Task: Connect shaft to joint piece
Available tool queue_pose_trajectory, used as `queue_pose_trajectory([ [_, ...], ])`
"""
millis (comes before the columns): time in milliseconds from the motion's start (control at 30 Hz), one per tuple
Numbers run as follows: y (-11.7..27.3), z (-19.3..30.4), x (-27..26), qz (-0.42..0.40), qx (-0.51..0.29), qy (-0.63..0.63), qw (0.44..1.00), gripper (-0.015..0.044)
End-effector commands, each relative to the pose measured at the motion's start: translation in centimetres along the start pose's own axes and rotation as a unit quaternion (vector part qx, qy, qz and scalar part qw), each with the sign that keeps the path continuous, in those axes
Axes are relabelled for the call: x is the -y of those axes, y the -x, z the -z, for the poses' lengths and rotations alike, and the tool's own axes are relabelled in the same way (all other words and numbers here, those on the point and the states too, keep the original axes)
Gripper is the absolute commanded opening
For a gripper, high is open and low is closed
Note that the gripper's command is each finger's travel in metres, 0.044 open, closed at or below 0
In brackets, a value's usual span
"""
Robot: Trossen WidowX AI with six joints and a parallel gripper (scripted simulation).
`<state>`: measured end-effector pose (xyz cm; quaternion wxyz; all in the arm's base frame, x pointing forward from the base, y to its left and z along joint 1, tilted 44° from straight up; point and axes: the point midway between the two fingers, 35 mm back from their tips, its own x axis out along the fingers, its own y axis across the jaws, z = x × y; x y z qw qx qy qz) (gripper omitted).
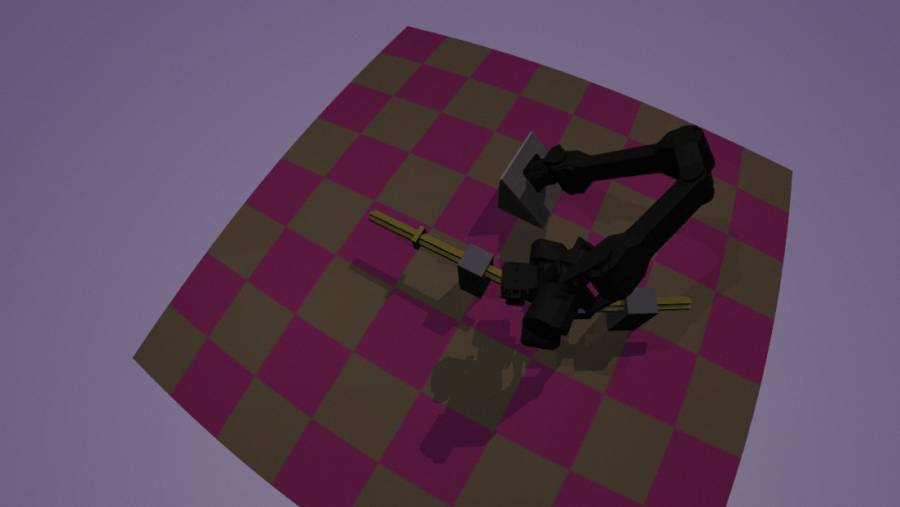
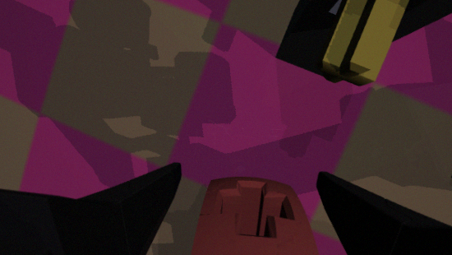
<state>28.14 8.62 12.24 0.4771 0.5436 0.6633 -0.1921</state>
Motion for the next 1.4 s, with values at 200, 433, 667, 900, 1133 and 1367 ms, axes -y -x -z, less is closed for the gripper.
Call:
queue_pose_trajectory([
  [200, -0.22, 0.05, 0.02, 0.000, -0.002, -0.003, 1.000, 0.0182],
  [433, -0.22, 0.05, 0.02, 0.000, -0.002, -0.003, 1.000, 0.0182],
  [667, -0.22, 0.05, 0.02, 0.000, -0.002, -0.003, 1.000, 0.0182],
  [900, -0.22, 0.05, 0.02, 0.000, -0.002, -0.003, 1.000, 0.0182],
  [1133, -0.22, 0.05, 0.02, 0.000, -0.002, -0.003, 1.000, 0.0182],
  [1367, -0.22, 0.05, 0.02, 0.000, -0.002, -0.003, 1.000, 0.0182],
])
